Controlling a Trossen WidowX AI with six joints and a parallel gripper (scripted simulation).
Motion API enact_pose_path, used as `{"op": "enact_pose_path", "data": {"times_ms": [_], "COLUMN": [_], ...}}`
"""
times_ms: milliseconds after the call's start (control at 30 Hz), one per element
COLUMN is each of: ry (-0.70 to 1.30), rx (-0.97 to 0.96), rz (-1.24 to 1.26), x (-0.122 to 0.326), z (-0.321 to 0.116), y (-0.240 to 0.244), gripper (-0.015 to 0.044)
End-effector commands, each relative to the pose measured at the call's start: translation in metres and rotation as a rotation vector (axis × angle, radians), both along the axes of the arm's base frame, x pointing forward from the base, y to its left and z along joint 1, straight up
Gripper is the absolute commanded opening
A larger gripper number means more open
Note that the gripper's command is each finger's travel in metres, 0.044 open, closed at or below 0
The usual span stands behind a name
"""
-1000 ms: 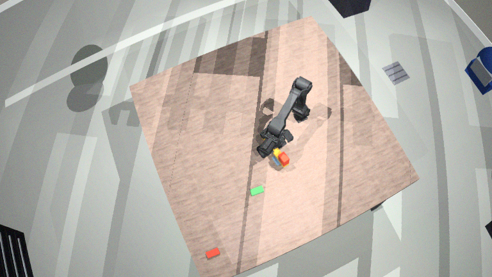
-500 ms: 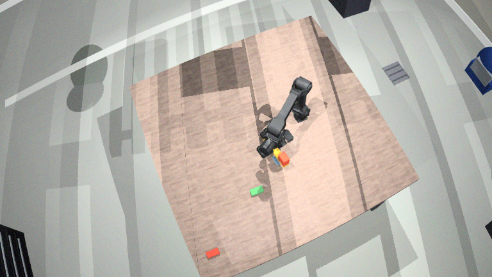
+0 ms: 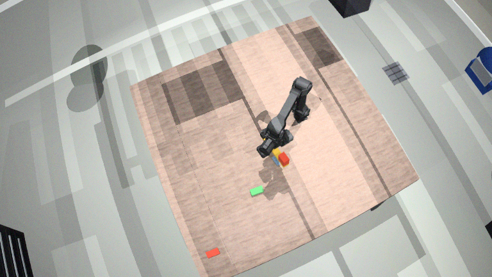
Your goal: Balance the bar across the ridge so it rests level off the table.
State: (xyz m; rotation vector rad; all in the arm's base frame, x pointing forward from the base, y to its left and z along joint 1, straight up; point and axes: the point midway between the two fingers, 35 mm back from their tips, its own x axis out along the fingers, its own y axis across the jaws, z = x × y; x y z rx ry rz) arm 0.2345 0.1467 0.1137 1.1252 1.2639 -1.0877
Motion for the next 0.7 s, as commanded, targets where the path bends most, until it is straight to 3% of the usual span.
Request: {"op": "enact_pose_path", "data": {"times_ms": [0,100,400,667], "ry": [0.001,0.001,0.000,0.000], "rx": [0.000,0.000,0.000,0.000], "rz": [0.000,0.000,0.000,0.000], "x": [0.000,0.001,-0.002,-0.002], "z": [0.000,0.007,0.098,0.100], "y": [0.000,0.001,-0.001,-0.001], "gripper": [0.0440,0.0440,0.0440,0.0440]}}
